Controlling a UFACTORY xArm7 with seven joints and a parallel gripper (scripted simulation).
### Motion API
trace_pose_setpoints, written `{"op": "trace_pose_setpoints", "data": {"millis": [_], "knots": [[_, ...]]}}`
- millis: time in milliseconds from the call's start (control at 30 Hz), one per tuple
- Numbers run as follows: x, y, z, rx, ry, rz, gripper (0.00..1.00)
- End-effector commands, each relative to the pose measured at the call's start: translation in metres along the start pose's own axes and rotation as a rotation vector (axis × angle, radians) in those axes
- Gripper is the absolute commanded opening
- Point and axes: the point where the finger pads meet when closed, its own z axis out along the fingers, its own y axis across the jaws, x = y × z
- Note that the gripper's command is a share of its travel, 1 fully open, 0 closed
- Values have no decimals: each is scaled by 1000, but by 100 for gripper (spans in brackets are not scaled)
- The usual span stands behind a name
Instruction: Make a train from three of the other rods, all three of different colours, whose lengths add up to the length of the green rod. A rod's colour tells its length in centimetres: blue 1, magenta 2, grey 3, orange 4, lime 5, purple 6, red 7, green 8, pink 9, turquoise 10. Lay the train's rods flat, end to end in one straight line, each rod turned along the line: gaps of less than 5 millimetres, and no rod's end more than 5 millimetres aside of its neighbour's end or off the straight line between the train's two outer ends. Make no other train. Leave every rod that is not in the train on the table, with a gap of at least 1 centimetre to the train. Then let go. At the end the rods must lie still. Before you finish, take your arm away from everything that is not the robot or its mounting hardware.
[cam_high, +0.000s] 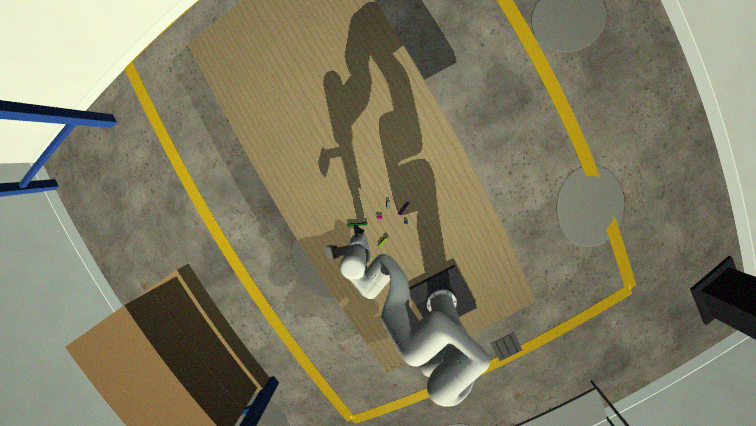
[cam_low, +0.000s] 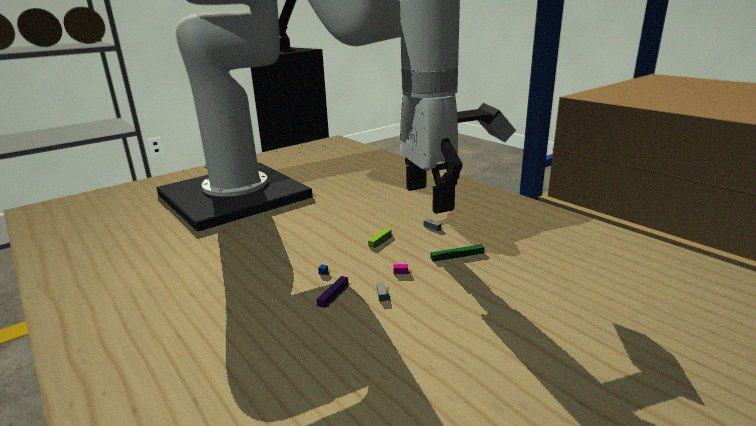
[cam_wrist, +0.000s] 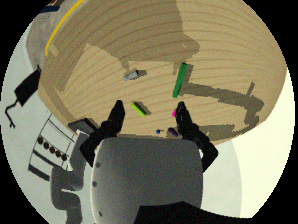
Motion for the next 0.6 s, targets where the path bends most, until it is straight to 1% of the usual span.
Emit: {"op": "trace_pose_setpoints", "data": {"millis": [0,67,433,500,533,567], "knots": [[4,3,-1,-10,-10,167,100],[5,3,-1,-10,-10,209,100],[13,7,-1,-10,-7,566,100],[13,7,-1,-10,-7,566,100],[15,8,-1,-10,-7,647,100],[15,9,-1,-10,-6,682,100]]}}
